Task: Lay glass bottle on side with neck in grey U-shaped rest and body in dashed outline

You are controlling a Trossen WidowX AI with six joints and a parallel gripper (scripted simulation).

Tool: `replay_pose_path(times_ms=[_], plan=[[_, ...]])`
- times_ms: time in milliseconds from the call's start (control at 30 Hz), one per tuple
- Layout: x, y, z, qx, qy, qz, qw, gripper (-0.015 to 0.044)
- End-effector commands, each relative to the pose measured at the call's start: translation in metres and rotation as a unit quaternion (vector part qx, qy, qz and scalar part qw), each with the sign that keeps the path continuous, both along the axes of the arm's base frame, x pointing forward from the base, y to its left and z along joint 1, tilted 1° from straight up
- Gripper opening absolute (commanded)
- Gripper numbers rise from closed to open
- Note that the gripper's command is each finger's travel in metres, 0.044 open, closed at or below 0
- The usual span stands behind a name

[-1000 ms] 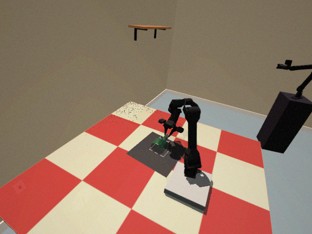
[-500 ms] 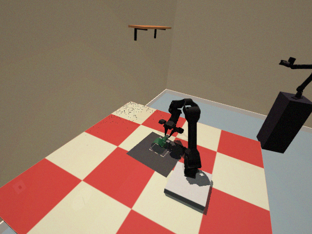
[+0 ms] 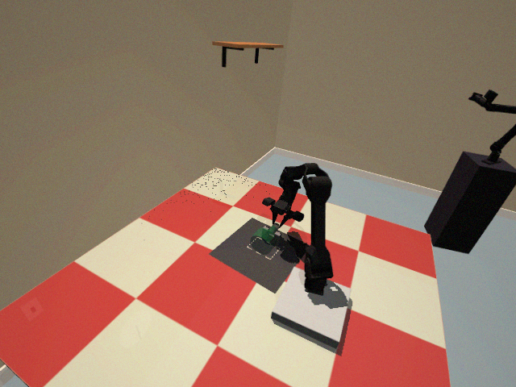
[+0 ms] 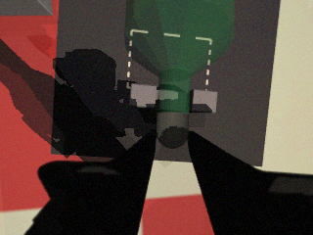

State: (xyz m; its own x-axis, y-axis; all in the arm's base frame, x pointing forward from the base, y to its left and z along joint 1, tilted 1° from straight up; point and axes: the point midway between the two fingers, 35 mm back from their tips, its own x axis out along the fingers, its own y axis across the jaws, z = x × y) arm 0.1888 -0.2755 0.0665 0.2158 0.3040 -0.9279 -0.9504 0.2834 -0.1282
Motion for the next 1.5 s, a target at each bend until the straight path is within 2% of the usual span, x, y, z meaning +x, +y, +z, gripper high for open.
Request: replay_pose_path(times_ms=[0,1467], plan=[[0.0012,0.0027,-0.0011,0.002,0.0,0.0,1.0,0.0121],[-0.0013,-0.0005,-0.0056,-0.025,-0.003,-0.007,1.0,0.0121]])
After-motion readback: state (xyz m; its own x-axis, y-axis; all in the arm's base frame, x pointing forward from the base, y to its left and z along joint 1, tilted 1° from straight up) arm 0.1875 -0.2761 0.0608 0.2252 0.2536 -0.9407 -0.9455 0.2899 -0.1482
